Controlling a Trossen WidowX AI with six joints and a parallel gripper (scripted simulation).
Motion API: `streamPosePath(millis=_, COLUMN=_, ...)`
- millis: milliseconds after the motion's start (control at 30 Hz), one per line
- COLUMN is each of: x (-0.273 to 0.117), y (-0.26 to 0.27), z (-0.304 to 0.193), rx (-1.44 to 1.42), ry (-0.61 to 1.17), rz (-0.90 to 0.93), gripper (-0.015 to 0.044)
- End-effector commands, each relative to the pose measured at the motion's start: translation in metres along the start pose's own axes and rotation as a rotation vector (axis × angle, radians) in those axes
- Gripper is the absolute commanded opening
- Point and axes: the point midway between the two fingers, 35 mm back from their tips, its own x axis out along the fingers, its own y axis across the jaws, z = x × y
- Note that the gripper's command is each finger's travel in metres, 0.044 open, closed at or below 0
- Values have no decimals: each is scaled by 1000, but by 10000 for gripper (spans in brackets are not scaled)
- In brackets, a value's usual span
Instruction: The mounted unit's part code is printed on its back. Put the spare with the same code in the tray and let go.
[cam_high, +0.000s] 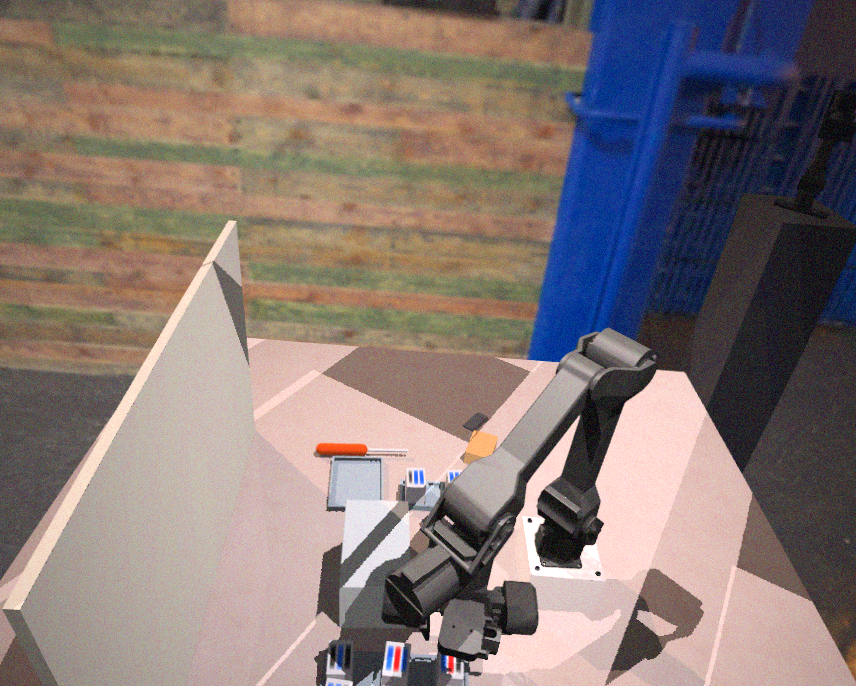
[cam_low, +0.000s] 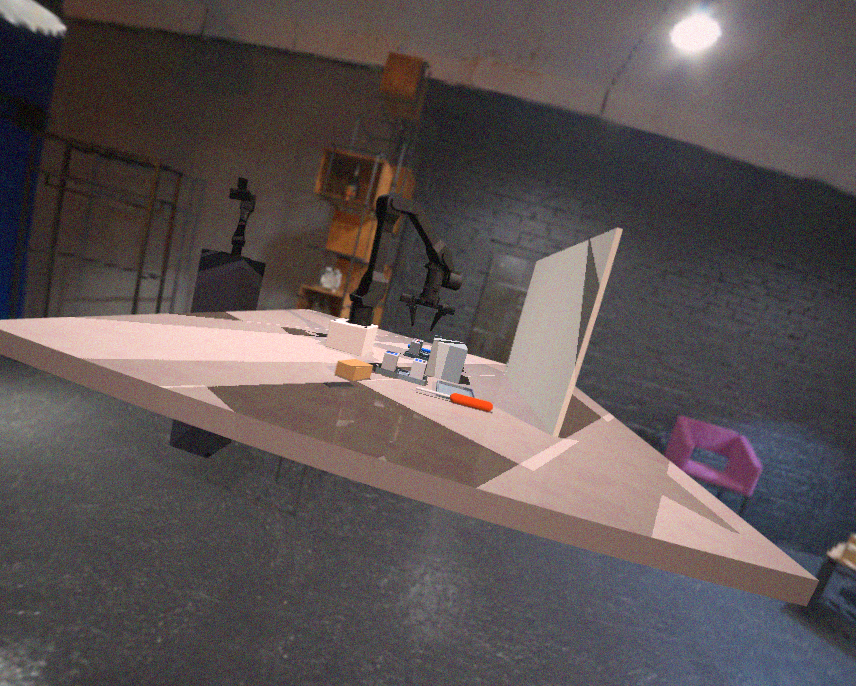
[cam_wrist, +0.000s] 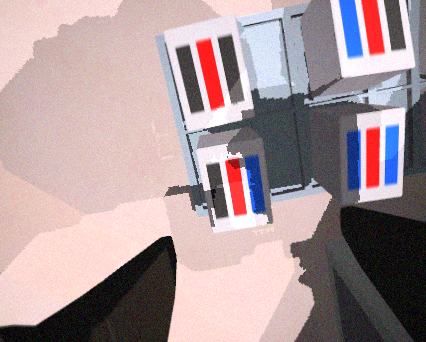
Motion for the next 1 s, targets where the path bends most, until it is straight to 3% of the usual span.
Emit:
streamPosePath(millis=0, x=4, y=1, z=0, rx=-4, ry=-3, rz=4, gripper=300)
streamPosePath(millis=967, x=46, y=0, z=3, rx=-4, ry=-3, rz=4, gripper=300)
